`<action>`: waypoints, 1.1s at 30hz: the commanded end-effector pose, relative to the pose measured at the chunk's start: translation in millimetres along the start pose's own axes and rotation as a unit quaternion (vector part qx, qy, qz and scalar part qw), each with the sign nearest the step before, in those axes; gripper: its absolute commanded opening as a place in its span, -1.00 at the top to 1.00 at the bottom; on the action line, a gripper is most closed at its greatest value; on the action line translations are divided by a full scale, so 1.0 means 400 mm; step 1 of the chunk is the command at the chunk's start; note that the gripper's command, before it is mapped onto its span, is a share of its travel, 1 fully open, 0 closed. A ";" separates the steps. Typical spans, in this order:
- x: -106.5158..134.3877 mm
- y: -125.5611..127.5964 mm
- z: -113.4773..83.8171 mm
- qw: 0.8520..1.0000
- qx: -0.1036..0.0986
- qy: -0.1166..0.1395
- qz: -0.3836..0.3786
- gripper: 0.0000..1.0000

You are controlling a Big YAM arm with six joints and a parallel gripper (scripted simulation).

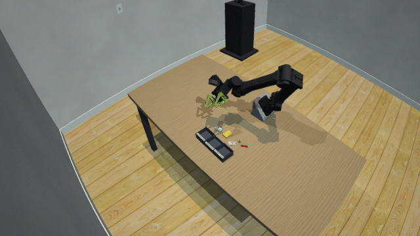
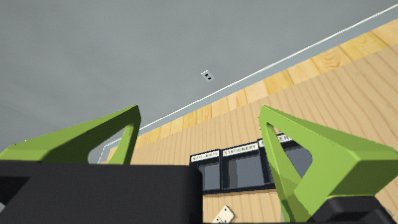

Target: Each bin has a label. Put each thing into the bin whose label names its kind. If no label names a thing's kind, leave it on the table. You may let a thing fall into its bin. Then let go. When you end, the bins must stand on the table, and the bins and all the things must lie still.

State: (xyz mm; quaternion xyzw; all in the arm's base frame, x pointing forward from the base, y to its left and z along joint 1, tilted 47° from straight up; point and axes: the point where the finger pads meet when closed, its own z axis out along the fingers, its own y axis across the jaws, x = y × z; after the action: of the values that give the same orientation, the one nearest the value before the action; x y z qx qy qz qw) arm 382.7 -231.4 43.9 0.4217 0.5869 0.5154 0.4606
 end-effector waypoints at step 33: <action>0.000 0.000 0.000 1.000 0.000 0.000 0.000 0.83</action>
State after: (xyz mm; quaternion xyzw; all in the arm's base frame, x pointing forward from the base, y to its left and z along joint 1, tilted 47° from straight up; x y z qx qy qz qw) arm 382.7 -231.4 43.9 0.4217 0.5869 0.5154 0.4606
